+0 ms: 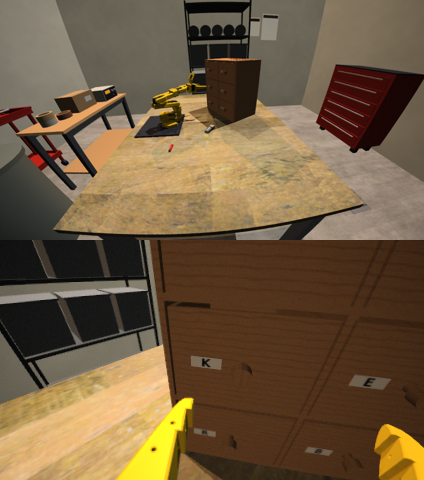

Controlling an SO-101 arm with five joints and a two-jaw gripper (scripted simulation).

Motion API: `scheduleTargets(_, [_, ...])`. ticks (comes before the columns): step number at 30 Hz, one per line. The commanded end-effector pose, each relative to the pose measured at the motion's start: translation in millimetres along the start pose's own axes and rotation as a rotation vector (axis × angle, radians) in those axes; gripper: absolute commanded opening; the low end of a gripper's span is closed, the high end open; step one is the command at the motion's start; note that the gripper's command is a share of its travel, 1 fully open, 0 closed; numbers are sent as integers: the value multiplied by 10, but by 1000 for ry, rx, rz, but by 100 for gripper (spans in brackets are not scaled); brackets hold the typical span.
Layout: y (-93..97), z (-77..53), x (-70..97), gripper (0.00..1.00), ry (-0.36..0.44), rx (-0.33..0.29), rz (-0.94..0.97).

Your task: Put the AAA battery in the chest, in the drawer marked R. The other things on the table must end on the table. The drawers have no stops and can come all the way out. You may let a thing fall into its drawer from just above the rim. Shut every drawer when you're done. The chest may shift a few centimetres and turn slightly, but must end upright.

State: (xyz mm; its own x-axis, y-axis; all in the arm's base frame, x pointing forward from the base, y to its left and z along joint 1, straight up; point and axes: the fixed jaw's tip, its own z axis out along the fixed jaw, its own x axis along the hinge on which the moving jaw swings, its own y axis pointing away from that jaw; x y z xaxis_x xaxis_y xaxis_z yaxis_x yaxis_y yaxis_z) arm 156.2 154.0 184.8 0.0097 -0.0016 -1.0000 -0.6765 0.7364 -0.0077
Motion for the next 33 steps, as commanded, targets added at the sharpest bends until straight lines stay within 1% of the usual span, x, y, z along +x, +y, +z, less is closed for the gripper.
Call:
scheduleTargets(1, [13,-5,22,50,6,-6,8])
scheduleTargets(32, [13,-5,22,50,6,-6,8])
scheduleTargets(33, [13,-3,40,50,29,-6,6])
